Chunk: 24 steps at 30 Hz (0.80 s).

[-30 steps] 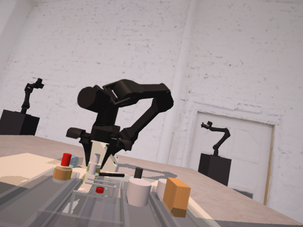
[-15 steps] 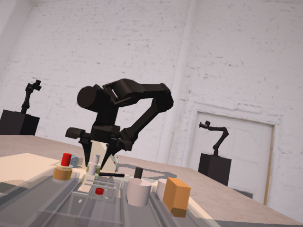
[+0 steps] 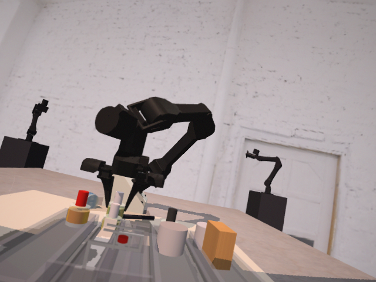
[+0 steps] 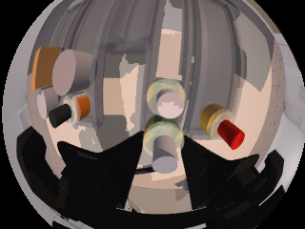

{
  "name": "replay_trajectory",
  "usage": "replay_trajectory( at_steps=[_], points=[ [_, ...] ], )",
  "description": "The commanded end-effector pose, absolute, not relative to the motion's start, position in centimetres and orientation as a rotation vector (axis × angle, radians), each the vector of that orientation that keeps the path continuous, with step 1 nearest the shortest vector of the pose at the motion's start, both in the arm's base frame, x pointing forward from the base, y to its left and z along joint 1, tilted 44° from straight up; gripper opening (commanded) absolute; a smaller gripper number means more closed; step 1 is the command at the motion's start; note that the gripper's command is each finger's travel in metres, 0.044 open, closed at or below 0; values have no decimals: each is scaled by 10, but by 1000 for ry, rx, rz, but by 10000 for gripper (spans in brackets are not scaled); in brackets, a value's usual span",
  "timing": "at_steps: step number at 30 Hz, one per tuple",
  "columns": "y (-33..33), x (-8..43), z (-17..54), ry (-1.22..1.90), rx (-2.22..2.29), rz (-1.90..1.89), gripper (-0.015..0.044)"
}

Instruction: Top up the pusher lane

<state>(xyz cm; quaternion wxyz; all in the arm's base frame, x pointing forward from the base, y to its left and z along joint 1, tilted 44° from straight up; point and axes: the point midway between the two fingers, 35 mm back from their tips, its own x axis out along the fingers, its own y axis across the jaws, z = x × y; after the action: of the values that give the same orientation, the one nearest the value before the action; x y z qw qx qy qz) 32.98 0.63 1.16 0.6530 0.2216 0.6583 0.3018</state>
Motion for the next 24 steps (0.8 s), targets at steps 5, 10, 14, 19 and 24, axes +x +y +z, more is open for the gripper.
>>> replay_trajectory(
  at_steps=[5, 10, 14, 19, 24],
  points=[
    [9, 341, 16, 1462, 504, 694, 0],
    [9, 343, 17, 1462, 504, 694, 0],
    [9, 345, 18, 1462, 504, 694, 0],
    [9, 345, 18, 1462, 504, 694, 0],
    [9, 345, 18, 1462, 504, 694, 0]
  ],
)
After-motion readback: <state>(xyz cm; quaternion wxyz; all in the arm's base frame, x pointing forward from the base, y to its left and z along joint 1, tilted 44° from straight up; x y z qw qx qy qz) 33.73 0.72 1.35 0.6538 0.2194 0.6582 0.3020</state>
